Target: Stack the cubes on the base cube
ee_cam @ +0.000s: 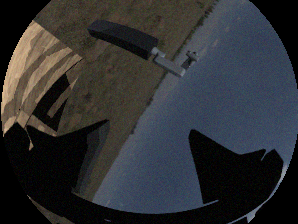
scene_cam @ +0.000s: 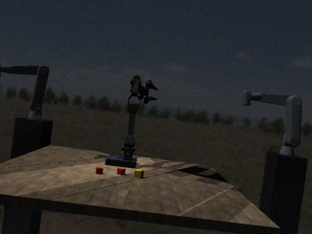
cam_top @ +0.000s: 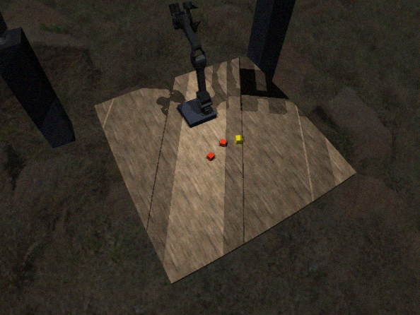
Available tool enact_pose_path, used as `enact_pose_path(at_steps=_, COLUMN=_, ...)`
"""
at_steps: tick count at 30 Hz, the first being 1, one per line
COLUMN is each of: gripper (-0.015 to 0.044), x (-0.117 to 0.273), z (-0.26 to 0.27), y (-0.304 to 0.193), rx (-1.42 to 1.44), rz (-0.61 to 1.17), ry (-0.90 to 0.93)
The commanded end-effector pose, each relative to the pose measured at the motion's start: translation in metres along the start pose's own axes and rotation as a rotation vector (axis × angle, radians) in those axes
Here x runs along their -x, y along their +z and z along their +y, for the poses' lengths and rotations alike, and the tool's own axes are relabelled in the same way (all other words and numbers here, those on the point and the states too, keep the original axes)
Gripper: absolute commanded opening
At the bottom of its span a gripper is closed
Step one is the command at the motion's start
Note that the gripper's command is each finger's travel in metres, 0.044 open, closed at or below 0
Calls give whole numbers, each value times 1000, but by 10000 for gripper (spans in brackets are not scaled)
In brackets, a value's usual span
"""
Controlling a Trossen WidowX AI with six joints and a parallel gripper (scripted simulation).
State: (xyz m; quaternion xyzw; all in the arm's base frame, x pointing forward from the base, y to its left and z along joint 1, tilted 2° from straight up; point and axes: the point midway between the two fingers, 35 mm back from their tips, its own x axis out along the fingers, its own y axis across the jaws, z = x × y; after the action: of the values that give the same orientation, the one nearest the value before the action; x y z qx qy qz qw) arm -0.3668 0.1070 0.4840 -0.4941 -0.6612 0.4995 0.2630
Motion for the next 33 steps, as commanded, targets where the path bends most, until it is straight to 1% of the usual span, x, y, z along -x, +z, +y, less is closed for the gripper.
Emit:
enact_pose_path(at_steps=1, gripper=374, x=1, z=0, y=1, rx=1, rz=-6, ry=-1)
enact_pose_path(at_steps=5, gripper=269, x=30, z=3, y=29, rx=26, rz=-127, ry=-24)
enact_pose_path(at_steps=6, gripper=265, x=39, z=4, y=37, rx=34, rz=-164, ry=-31)
enact_pose_path(at_steps=13, gripper=265, x=108, z=16, y=84, rx=94, rz=-416, ry=-76)
enact_pose_path(at_steps=21, gripper=265, x=196, z=41, y=119, rx=177, rz=-697, ry=-123)
enact_pose_path(at_steps=27, gripper=265, x=265, z=71, y=133, rx=253, rz=-897, ry=-147)
enact_pose_path(at_steps=33, gripper=265, x=333, z=106, y=134, rx=341, rz=-1091, ry=-169)
